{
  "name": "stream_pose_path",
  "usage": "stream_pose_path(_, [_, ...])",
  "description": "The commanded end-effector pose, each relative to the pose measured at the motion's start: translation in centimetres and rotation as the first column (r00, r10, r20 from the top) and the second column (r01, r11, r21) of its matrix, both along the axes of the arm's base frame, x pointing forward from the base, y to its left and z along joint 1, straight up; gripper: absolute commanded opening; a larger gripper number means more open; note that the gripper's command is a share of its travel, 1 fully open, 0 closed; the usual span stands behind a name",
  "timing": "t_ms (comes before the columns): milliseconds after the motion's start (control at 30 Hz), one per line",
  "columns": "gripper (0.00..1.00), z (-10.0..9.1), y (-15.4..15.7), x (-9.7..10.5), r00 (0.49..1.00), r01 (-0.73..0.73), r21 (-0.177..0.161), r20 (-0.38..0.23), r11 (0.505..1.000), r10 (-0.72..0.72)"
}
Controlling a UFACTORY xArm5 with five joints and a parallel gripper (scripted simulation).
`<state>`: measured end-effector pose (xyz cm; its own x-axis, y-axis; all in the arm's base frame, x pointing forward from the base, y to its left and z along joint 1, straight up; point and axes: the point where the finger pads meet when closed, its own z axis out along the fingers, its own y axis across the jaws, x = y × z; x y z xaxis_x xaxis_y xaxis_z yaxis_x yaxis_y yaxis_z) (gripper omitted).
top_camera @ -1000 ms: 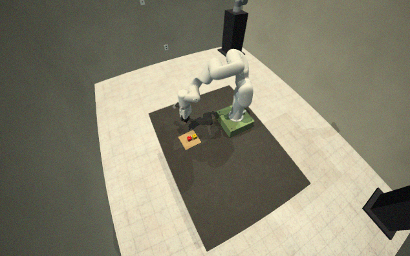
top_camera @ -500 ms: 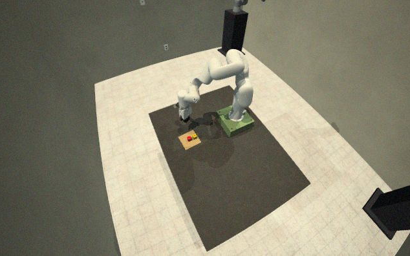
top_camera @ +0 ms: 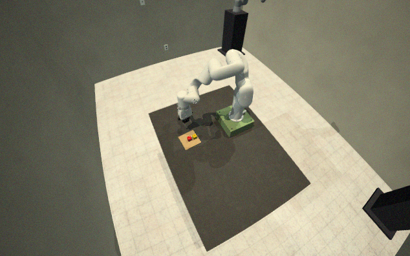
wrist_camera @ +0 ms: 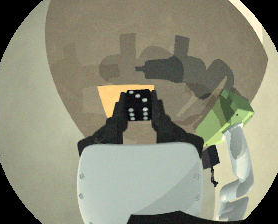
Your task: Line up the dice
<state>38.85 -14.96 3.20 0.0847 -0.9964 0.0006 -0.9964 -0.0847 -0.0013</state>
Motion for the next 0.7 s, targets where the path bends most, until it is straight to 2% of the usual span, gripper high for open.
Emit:
stream_pose_path(0, [0.27,0.1,0.2,0.4,0.988,0.154,0.0,0.003,0.988,-0.154])
stream_pose_path(133, [0.27,0.1,0.5,0.6,0.956,0.293,0.0,0.003,0.956,-0.293])
stream_pose_path(233, [0.27,0.1,0.5,0.7,0.954,0.301,0.0,0.003,0.954,-0.301])
stream_pose_path(333, [0.27,0.2,0.8,0.9,0.9,0.436,0.001,0.003,0.9,-0.436])
stream_pose_path(500, [0.27,0.2,1.0,1.2,0.829,0.559,0.002,0.003,0.829,-0.559])
stream_pose_path(667, [0.27,0.2,1.4,1.5,0.727,0.686,0.002,0.003,0.727,-0.686])
